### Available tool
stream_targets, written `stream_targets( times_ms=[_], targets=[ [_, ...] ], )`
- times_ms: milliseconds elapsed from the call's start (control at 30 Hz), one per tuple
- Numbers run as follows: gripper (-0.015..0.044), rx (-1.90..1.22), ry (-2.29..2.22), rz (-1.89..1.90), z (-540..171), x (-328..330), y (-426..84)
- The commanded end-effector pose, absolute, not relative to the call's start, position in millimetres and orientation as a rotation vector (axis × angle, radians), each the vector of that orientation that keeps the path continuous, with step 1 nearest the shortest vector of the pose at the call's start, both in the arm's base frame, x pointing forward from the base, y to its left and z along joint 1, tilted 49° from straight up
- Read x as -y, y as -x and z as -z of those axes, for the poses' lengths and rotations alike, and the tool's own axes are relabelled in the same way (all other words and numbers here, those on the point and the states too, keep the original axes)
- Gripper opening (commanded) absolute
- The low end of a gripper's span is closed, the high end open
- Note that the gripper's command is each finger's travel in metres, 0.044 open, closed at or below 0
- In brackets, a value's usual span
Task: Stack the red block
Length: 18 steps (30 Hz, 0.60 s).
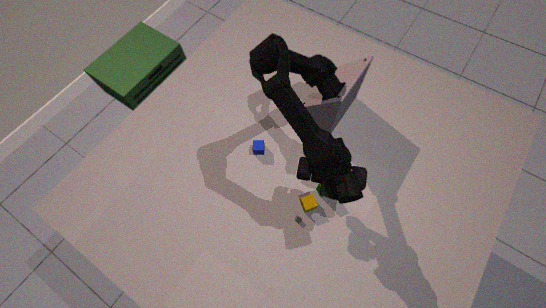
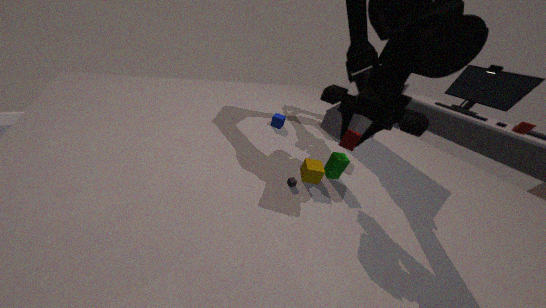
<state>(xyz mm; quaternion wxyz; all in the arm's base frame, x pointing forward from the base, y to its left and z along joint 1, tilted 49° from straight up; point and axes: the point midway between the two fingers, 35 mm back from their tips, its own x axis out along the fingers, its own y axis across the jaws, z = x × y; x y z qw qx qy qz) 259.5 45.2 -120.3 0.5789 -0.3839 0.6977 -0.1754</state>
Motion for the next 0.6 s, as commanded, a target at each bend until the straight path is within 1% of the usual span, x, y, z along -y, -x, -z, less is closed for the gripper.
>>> stream_targets(
  times_ms=[0, 167, 567],
  targets=[
    [0.0, -1.636, 0.907, 0.411, 128.5, -36.5, -258.3],
    [0.0, -1.635, 0.908, 0.412, 142.2, -21.3, -257.0],
    [0.0, -1.635, 0.908, 0.412, 142.6, -20.8, -256.9]
  ],
)
